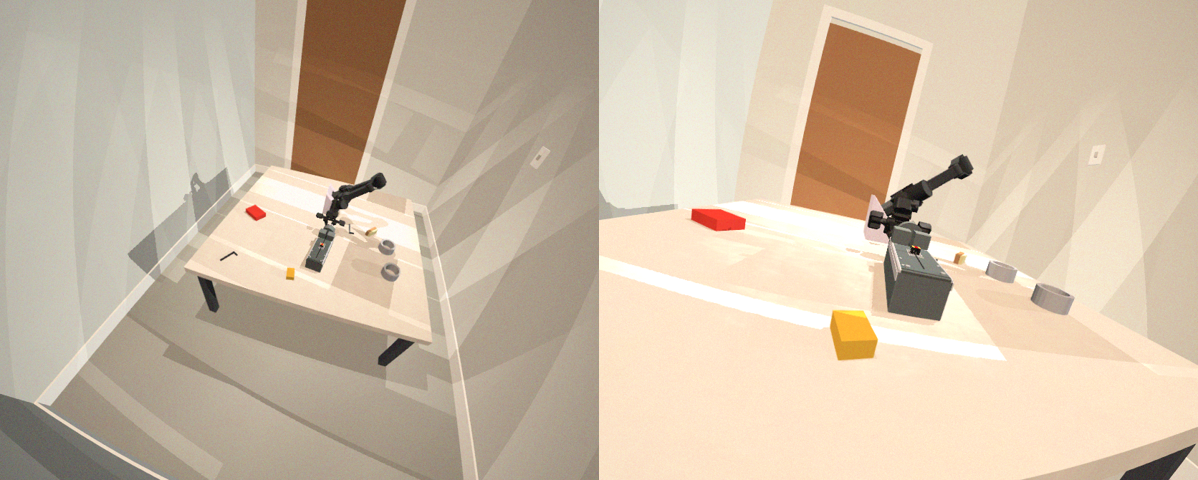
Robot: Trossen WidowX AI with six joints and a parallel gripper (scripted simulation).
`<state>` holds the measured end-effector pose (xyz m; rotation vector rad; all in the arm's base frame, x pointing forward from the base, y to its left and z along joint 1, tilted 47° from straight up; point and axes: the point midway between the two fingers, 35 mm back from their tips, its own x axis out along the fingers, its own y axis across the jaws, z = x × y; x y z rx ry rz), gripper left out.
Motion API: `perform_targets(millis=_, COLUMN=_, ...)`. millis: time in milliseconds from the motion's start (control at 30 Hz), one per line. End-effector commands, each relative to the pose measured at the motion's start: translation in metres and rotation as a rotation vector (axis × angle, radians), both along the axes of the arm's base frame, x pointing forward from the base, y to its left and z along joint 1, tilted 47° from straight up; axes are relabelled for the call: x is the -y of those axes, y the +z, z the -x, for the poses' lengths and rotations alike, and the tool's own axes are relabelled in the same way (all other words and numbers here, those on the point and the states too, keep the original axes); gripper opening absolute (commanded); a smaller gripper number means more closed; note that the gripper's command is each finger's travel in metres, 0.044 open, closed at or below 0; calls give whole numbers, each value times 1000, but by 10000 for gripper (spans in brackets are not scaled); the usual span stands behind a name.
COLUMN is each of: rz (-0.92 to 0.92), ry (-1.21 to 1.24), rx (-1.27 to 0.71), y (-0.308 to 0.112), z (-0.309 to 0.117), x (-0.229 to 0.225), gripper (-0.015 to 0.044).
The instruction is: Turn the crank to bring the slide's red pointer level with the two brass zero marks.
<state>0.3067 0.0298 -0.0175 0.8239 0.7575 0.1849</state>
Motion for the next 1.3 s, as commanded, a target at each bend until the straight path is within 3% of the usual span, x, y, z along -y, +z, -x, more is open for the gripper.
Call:
perform_targets(millis=0, rz=-2, ry=3, rx=1, y=0, z=0, x=-1, gripper=0)
perform_targets(millis=600, rz=0, ry=1, rx=0, y=0, z=0, x=0, gripper=0)
perform_targets(millis=1133, rz=0, ry=1, rx=0, y=0, z=0, x=0, gripper=420)
perform_targets(millis=1267, rz=1, ry=1, rx=-1, y=2, z=-1, x=3, gripper=440)
